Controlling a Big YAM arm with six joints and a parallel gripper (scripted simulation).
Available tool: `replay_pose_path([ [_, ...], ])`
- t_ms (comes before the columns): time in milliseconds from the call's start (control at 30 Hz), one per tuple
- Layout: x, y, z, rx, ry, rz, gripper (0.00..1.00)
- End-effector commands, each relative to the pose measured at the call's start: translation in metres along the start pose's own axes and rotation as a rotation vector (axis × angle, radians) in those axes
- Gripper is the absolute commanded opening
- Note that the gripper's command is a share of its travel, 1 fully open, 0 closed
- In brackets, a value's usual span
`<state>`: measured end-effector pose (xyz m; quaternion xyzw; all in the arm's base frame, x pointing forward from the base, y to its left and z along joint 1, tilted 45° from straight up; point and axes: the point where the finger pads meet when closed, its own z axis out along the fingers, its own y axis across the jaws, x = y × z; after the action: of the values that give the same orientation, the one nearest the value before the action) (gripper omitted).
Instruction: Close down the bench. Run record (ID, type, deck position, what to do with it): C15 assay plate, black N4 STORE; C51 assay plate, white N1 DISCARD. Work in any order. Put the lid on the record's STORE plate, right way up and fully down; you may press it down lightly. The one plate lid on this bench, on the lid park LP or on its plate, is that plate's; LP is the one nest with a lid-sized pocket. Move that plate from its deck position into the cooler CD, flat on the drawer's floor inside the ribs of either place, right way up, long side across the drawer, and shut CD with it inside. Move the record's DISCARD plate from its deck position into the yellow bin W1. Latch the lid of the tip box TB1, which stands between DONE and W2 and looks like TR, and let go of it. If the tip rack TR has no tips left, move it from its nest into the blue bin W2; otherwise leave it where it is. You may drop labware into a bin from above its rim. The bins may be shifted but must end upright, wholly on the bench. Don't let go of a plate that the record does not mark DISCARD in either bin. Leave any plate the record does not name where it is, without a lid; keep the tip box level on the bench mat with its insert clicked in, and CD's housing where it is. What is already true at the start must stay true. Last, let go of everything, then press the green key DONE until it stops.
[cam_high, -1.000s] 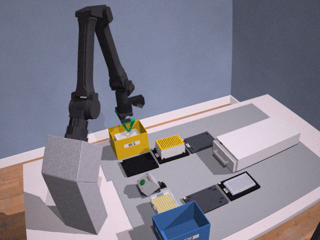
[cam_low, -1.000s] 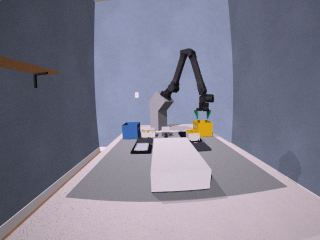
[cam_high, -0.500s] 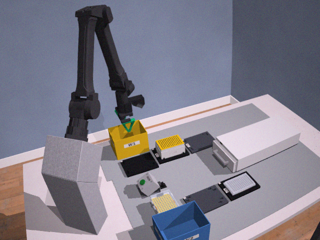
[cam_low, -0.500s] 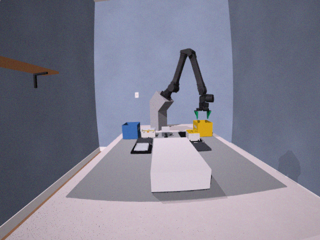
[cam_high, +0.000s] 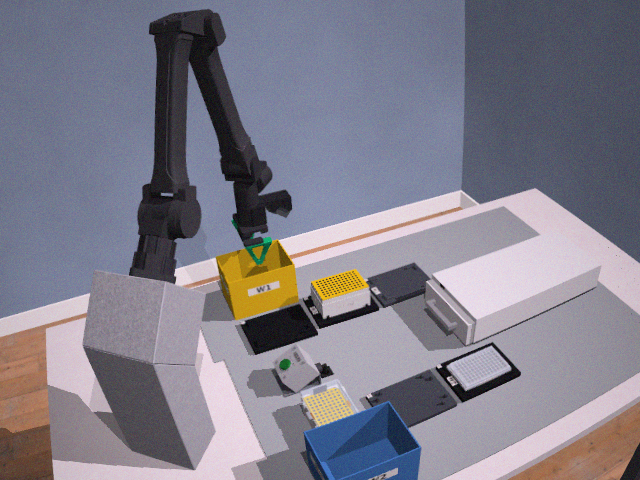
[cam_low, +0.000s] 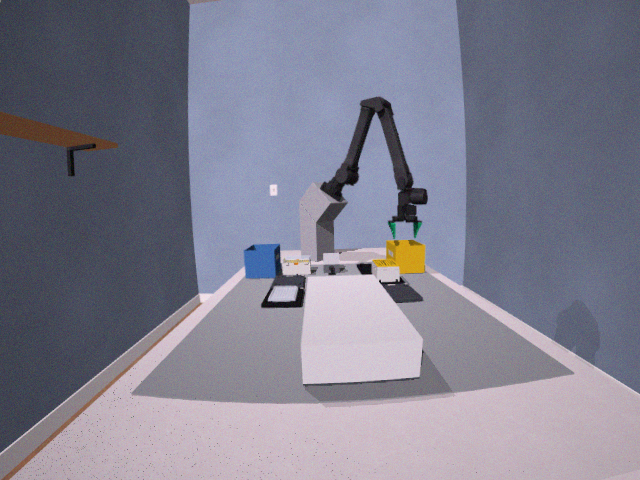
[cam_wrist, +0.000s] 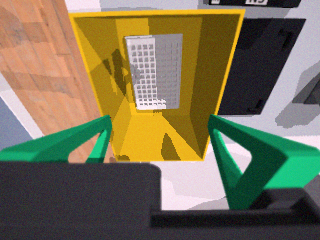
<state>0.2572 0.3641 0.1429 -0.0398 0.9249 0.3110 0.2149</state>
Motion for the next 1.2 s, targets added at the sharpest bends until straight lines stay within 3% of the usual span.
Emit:
replay_pose_path([
  [0,-0.027,-0.001,-0.011,-0.012,-0.041,0.010,1.00],
  [333,-0.051,-0.025,-0.007,0.007,-0.026,0.012,1.00],
  [1167,-0.128,-0.081,-0.019,0.008,-0.031,0.011,1.00],
])
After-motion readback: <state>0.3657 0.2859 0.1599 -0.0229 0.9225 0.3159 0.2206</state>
